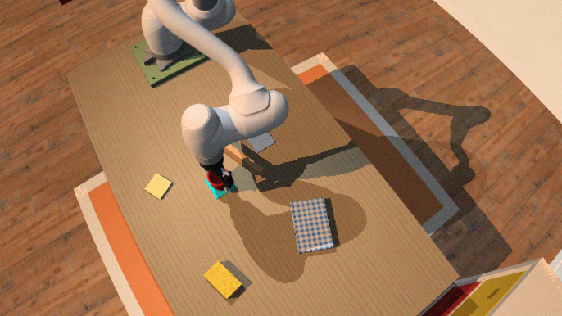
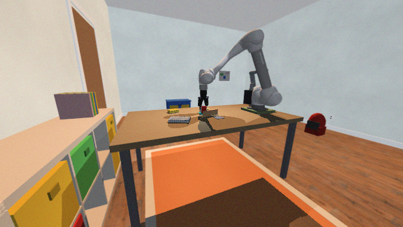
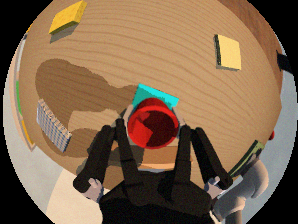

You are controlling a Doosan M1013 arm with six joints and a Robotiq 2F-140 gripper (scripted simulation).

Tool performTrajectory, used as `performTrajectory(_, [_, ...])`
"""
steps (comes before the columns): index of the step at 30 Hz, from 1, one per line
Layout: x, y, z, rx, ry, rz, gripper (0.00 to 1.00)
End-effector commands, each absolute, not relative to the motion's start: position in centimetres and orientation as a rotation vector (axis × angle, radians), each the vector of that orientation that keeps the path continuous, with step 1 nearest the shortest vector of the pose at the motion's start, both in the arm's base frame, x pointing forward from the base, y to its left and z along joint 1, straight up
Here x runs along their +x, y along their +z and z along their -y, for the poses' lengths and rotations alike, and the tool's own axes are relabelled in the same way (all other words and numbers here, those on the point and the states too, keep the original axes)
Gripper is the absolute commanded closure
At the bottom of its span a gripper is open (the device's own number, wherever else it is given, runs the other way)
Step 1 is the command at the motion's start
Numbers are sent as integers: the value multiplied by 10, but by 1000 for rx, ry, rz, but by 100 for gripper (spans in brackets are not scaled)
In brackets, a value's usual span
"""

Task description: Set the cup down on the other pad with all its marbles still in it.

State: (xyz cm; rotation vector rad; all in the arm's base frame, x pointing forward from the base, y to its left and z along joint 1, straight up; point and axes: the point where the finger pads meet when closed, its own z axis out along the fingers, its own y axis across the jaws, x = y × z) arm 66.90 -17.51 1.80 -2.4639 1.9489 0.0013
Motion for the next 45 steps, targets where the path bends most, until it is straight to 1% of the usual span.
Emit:
performTrajectory(1, [669, 16, 175, -2464, 1, -1949, 51])
performTrajectory(15, [669, 15, 174, -2464, 1, -1949, 51])
performTrajectory(16, [669, 15, 174, -2464, 1, -1949, 41])
performTrajectory(45, [669, 15, 174, -2464, 1, -1949, 41])
